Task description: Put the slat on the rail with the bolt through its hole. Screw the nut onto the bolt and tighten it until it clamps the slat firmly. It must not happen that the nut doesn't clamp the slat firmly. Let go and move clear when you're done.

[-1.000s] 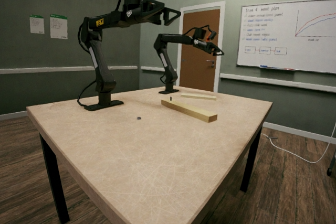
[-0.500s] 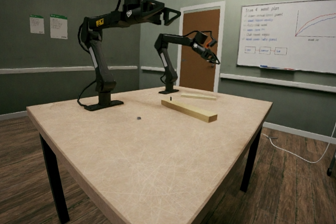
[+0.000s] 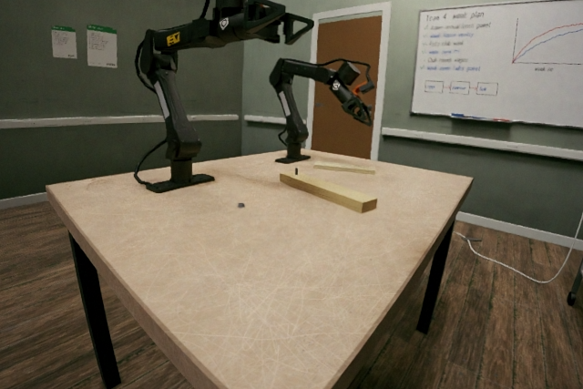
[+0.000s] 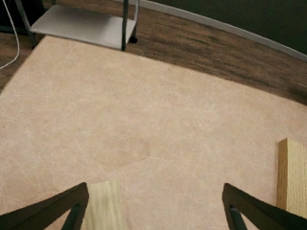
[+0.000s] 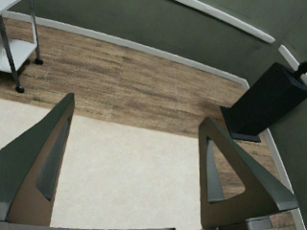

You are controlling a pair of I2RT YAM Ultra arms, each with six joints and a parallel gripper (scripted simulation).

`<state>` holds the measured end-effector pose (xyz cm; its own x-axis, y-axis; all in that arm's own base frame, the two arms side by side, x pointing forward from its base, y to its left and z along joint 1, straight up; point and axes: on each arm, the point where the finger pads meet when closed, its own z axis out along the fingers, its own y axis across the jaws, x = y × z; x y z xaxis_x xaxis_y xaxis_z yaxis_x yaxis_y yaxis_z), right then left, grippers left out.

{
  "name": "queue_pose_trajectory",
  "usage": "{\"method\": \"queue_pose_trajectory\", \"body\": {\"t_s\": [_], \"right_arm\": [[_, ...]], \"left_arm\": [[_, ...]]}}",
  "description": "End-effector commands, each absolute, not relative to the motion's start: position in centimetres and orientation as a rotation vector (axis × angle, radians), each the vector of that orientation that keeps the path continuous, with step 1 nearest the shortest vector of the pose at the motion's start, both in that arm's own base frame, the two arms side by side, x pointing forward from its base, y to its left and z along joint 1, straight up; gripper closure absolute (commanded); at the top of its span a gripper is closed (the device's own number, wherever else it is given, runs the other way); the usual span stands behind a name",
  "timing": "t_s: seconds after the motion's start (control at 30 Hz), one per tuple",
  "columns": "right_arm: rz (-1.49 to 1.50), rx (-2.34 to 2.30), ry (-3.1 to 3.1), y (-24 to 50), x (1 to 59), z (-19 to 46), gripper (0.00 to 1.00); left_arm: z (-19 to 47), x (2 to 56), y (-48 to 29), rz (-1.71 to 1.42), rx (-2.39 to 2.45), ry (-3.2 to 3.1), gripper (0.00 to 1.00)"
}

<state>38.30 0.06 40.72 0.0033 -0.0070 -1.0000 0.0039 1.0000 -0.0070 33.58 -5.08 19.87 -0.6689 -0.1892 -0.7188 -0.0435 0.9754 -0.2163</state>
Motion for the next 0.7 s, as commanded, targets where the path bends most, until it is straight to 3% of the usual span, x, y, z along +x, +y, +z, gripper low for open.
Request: {"method": "queue_pose_trajectory", "body": {"t_s": [0.0, 0.67], "right_arm": [[0.000, 0.000, 1.559, 0.1, 38.1, 41.2, 0.00], [0.000, 0.000, 1.559, 0.1, 38.1, 41.2, 0.00]], "left_arm": [[17.5, 32.2, -5.8, -0.247, -0.185, 2.393, 0.00], [11.3, 26.1, -6.5, -0.219, -0.293, 2.698, 0.00]]}}
